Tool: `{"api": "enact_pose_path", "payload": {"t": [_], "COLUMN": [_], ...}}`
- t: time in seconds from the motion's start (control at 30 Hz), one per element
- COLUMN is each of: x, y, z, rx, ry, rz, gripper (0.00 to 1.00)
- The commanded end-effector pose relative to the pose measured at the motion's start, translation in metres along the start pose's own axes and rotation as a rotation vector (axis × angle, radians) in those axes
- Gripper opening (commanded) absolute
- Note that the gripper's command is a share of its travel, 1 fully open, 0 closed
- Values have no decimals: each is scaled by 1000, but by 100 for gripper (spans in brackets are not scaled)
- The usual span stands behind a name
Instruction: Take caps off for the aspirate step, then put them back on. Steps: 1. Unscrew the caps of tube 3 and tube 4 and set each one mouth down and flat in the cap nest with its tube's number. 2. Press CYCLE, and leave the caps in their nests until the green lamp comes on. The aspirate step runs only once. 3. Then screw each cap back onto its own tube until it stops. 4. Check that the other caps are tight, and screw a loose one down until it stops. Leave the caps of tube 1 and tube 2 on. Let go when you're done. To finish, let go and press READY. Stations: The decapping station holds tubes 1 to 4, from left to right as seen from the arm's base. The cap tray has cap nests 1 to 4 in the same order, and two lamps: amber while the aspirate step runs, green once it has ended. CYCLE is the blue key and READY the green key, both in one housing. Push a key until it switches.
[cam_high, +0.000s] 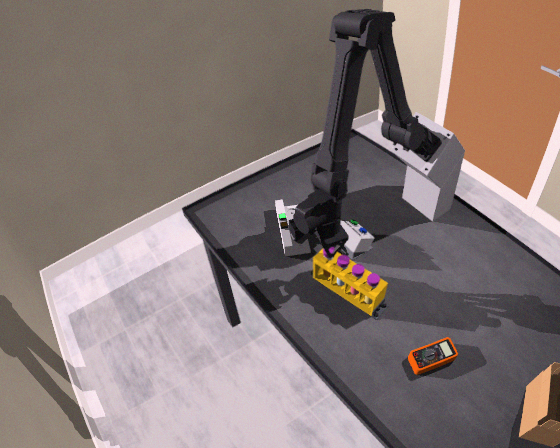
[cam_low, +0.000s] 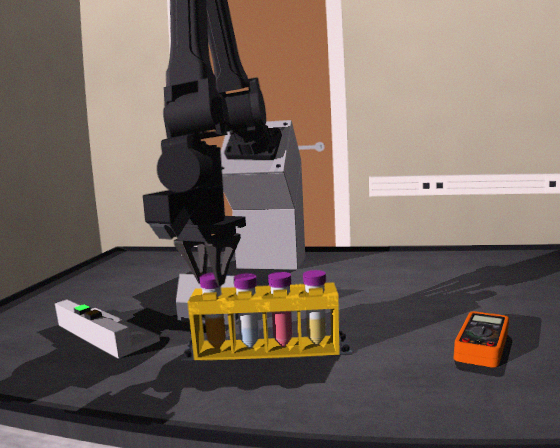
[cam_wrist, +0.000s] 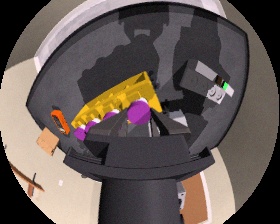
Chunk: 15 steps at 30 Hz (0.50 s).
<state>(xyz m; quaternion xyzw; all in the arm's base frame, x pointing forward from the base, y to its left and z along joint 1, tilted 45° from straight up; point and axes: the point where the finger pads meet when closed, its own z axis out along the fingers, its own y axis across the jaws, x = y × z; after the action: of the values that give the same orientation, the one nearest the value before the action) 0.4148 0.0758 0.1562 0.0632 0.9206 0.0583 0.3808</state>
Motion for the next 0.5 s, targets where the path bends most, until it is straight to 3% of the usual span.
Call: {"api": "enact_pose_path", "payload": {"t": [0.0, 0.07, 0.1, 0.47], "x": [-7, -7, 0, -7], "y": [3, 3, 1, 3], "z": [-2, -2, 2, -2], "rx": [-8, -8, -7, -8], "ry": [-15, -15, -5, -15], "rz": [79, 79, 89, 79], "gripper": [0, 0, 49, 49]}}
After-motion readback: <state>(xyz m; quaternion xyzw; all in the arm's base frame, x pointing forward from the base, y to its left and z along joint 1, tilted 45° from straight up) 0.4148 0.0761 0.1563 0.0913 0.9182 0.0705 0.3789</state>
